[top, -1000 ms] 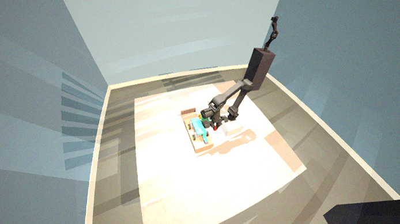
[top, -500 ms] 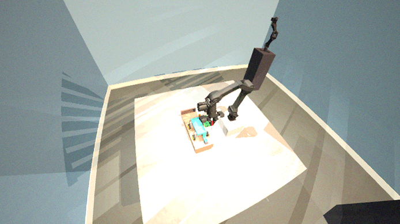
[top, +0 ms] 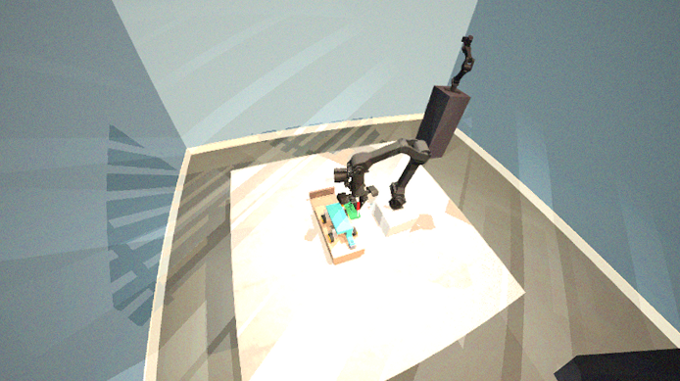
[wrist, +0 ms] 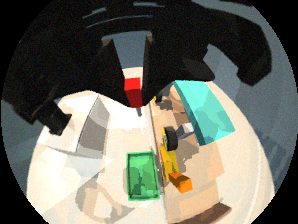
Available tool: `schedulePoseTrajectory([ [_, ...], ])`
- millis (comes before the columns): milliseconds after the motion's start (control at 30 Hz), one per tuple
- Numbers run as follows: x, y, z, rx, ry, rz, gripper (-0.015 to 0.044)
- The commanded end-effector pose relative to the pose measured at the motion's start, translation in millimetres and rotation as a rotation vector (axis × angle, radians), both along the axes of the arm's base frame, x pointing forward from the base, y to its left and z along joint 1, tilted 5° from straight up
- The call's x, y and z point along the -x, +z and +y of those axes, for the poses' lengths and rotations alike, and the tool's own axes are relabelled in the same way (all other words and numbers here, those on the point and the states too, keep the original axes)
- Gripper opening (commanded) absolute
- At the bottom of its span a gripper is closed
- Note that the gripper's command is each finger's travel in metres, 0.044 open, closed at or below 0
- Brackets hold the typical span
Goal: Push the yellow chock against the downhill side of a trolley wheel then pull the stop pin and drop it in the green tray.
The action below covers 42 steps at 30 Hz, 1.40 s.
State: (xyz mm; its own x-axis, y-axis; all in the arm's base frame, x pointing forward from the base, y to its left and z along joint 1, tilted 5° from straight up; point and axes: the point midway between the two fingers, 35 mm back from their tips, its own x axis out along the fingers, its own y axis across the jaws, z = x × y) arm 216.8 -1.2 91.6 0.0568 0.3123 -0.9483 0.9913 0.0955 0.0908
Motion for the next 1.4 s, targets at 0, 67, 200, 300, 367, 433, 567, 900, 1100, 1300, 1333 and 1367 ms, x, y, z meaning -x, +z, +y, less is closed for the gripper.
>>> schedulePoseTrajectory([
  [0, -2, -1, -13, -0.002, 0.001, -0.005, 0.0],
  [67, -2, -3, -20, -0.001, 0.001, -0.005, 0.0],
  [200, -3, -6, -36, 0.0, 0.001, -0.005, 0.0],
  [300, -4, -8, -47, 0.001, 0.001, -0.005, 0.0],
  [367, -4, -9, -55, 0.002, 0.001, -0.005, 0.0],
  [433, -5, -10, -63, 0.002, 0.001, -0.005, 0.0],
  [567, -6, -12, -79, 0.004, 0.001, -0.004, 0.0],
  [900, -8, -13, -99, 0.008, -0.019, 0.0, 0.0],
  [1100, -8, -13, -97, 0.027, -0.19, 0.038, 0.0],
  [1300, -7, -13, -96, 0.045, -0.372, 0.077, 0.0],
  [1333, -7, -13, -96, 0.047, -0.402, 0.084, 0.0],
  [1367, -7, -13, -96, 0.05, -0.432, 0.09, 0.0],
])
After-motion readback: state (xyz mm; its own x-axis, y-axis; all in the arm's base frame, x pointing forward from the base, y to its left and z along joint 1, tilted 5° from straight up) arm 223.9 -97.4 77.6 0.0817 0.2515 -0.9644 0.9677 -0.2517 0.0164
